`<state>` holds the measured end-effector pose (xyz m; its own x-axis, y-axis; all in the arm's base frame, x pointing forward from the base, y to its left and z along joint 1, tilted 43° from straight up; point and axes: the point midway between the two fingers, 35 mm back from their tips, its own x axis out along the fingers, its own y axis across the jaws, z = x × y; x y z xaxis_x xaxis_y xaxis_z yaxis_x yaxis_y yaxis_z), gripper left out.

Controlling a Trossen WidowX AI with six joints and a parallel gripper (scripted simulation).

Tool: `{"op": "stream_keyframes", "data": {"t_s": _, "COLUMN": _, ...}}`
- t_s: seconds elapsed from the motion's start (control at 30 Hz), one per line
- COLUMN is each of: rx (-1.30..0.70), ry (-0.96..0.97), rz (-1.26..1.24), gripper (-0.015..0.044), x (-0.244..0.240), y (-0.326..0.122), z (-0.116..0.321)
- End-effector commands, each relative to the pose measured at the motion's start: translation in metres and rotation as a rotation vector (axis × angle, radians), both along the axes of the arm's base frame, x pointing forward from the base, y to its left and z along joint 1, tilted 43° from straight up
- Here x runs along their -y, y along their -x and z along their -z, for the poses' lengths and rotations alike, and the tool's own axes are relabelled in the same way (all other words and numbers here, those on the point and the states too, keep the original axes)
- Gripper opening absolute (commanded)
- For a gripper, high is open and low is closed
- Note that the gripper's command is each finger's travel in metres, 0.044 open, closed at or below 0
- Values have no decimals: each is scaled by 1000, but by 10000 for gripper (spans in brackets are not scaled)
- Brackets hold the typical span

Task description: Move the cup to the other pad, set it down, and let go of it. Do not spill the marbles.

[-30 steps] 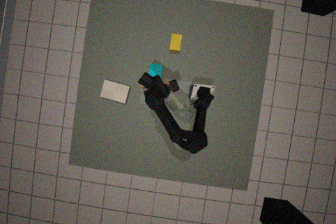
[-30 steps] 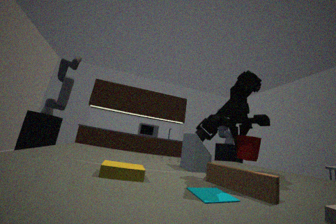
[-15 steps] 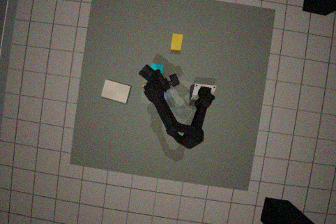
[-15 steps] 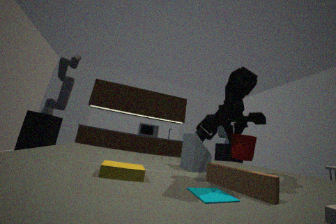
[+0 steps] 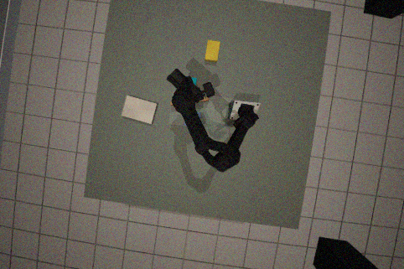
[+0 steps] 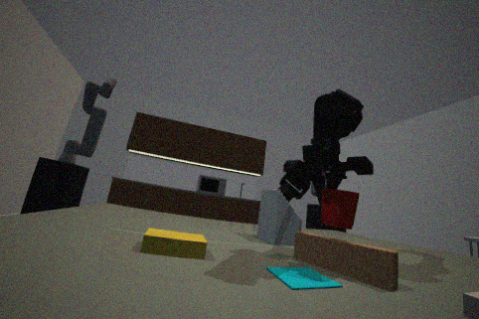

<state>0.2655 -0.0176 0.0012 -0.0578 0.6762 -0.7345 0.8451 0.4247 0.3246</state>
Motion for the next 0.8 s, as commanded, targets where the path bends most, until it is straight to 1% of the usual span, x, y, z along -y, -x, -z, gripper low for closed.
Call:
{"op": "stream_keyframes", "data": {"t_s": 0.0, "rx": 7, "ry": 5, "rz": -2, "gripper": 0, "x": 8, "y": -4, "z": 6}}
{"op": "stream_keyframes", "data": {"t_s": 0.77, "rx": 8, "ry": 8, "rz": -2, "gripper": 0, "x": 41, "y": -20, "z": 34}}
